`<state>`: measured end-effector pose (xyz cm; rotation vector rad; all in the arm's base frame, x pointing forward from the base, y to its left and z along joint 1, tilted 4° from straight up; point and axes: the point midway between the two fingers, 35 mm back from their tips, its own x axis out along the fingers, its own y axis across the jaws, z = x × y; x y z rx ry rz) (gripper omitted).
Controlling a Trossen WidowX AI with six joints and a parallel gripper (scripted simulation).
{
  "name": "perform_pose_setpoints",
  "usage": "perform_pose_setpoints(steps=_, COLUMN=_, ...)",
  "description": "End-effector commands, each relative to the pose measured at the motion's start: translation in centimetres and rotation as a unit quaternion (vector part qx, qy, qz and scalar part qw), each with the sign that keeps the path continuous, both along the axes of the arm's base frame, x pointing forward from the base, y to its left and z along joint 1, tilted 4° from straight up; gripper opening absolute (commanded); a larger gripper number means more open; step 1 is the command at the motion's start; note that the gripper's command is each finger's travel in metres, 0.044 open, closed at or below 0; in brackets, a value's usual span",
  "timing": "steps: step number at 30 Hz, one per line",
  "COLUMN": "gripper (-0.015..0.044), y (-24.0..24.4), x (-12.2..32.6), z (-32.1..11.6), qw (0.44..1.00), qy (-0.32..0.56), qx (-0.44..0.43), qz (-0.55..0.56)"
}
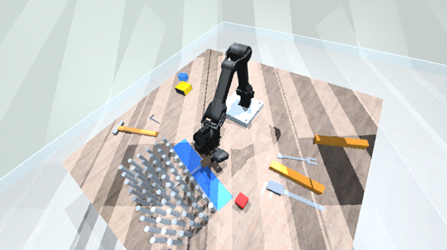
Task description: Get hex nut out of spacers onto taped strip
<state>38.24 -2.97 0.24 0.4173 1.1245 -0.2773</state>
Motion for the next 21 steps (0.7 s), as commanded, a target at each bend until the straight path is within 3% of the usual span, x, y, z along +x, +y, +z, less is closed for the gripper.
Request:
perform_pose_setpoints(steps=1, gripper=0.0000, y=0.1, x=-0.3, z=0.1, qw=1.000, qy=-0.001, qx=-0.001, qz=-0.002)
perform_pose_setpoints(steps=21, gripper=0.0000, y=0.7, x=-1.4, z=0.1, qw=1.000, qy=0.000, qx=-0.001, qz=-0.002)
